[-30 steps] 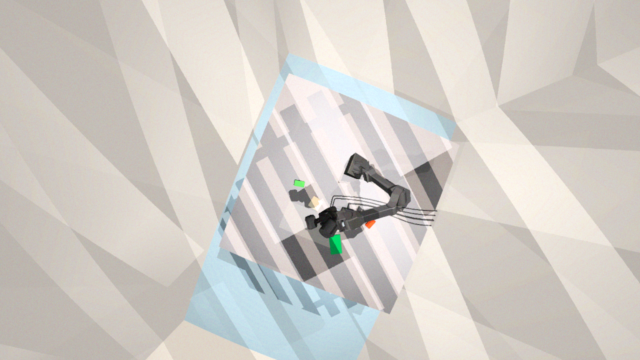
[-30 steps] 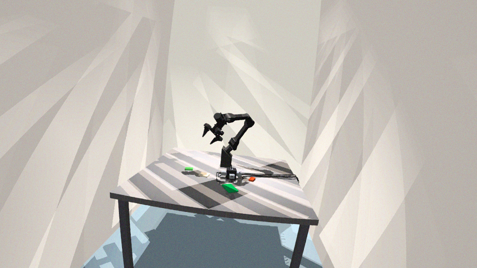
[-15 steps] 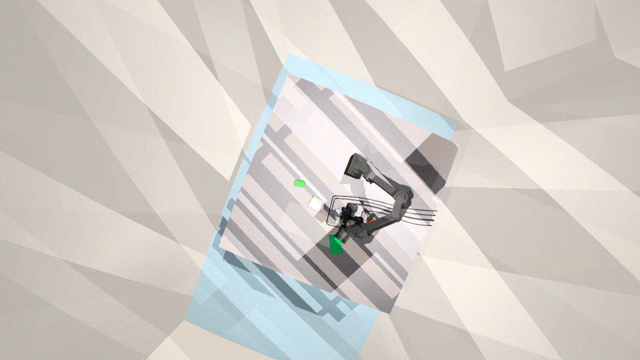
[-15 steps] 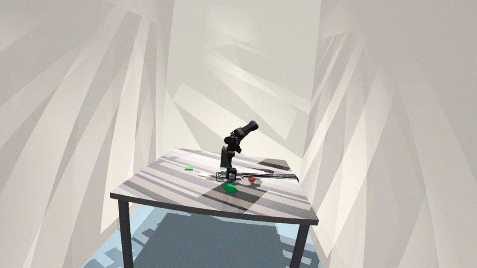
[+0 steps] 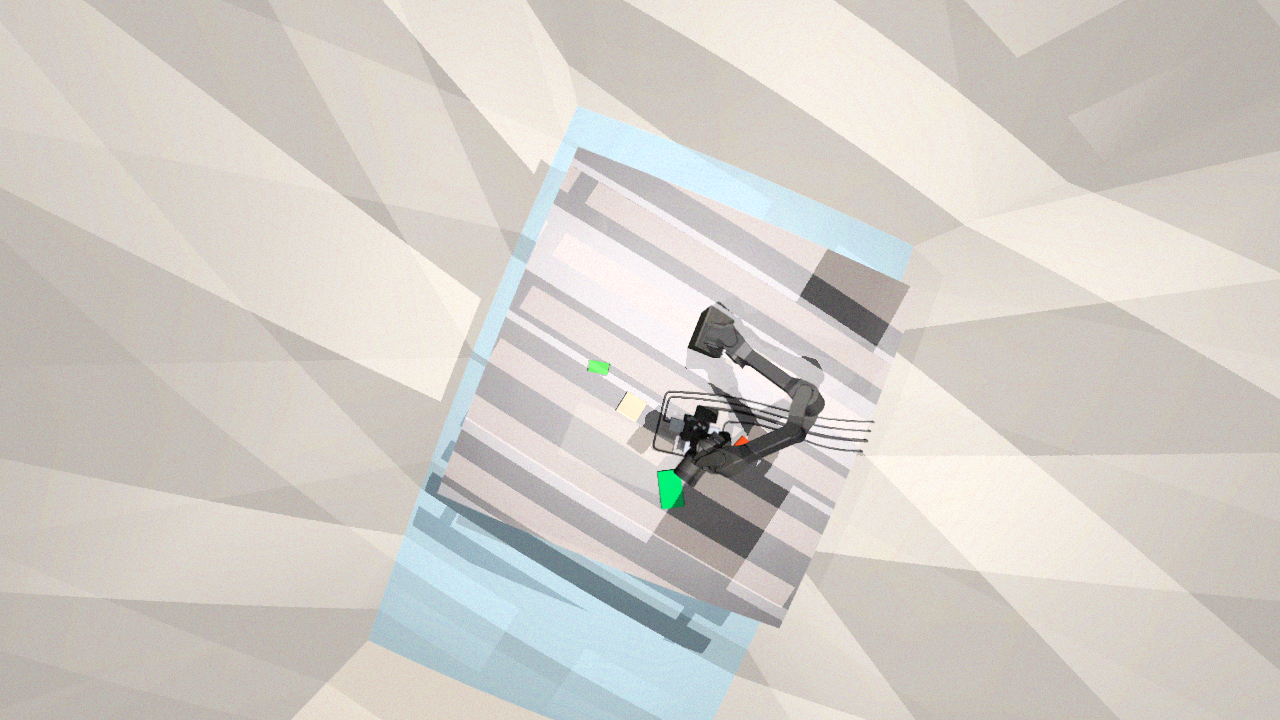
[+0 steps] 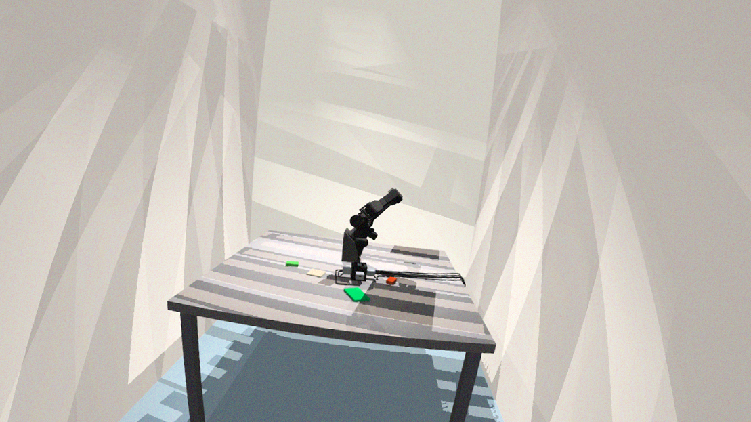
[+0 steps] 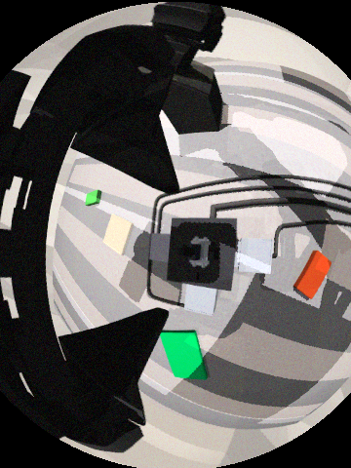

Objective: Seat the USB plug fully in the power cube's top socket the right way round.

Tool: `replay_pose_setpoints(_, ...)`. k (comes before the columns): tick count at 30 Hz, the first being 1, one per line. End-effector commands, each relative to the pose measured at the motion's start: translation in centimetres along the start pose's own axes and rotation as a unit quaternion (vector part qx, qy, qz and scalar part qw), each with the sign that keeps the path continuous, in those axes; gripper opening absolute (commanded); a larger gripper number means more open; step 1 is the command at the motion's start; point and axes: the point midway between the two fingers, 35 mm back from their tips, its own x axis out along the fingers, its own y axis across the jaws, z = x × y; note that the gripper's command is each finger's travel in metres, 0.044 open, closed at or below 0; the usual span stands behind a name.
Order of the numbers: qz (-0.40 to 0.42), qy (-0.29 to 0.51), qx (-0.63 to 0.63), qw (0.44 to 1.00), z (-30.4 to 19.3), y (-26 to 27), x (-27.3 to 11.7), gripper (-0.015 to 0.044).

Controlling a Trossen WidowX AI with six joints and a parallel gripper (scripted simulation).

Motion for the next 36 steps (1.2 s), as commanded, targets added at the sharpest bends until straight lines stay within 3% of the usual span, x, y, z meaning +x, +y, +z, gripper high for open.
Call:
replay_pose_setpoints(1,-0.001,-0.003,-0.001,1.0,0.2,0.0,0.3,0.044)
replay_pose_setpoints(30,-0.002,-0.003,-0.001,1.0,0.2,0.0,2.8,0.044)
replay_pose_setpoints(36,-0.002,0.0,-0.004,1.0,0.2,0.0,2.6,0.0282)
